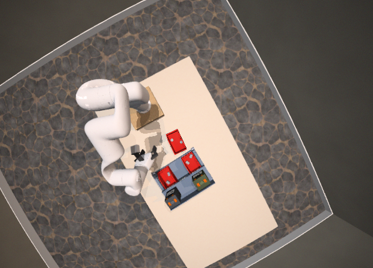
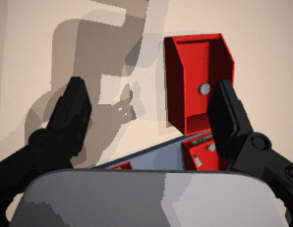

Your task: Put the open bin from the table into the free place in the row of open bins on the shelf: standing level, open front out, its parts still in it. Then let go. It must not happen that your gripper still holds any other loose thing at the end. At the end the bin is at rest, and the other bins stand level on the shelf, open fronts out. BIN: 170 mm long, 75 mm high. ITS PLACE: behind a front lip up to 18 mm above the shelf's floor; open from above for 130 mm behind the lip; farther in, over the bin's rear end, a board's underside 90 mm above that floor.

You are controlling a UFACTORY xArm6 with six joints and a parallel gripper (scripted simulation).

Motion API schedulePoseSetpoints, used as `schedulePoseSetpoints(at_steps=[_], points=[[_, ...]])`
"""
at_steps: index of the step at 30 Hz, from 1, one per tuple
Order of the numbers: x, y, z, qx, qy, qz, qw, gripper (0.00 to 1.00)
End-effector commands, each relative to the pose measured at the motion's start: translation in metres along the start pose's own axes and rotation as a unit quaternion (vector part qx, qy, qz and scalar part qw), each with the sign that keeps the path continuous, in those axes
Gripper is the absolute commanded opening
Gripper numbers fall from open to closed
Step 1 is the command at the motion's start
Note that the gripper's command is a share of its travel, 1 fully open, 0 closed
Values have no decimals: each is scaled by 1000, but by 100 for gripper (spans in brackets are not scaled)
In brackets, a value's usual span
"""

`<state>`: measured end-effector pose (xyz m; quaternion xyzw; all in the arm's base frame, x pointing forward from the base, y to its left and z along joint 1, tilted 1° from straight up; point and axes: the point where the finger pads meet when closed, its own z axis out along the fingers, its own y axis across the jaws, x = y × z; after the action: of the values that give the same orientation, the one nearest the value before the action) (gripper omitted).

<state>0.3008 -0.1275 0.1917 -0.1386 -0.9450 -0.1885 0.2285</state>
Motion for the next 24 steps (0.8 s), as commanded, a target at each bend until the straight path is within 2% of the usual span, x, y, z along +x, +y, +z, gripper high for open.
schedulePoseSetpoints(at_steps=[1,11,16,24], points=[[-15,17,-17,43,-60,-9,997,100],[-15,17,-17,43,-60,-9,997,100],[-40,49,-45,115,-163,-25,980,100],[-40,49,-45,115,-163,-25,980,100]])
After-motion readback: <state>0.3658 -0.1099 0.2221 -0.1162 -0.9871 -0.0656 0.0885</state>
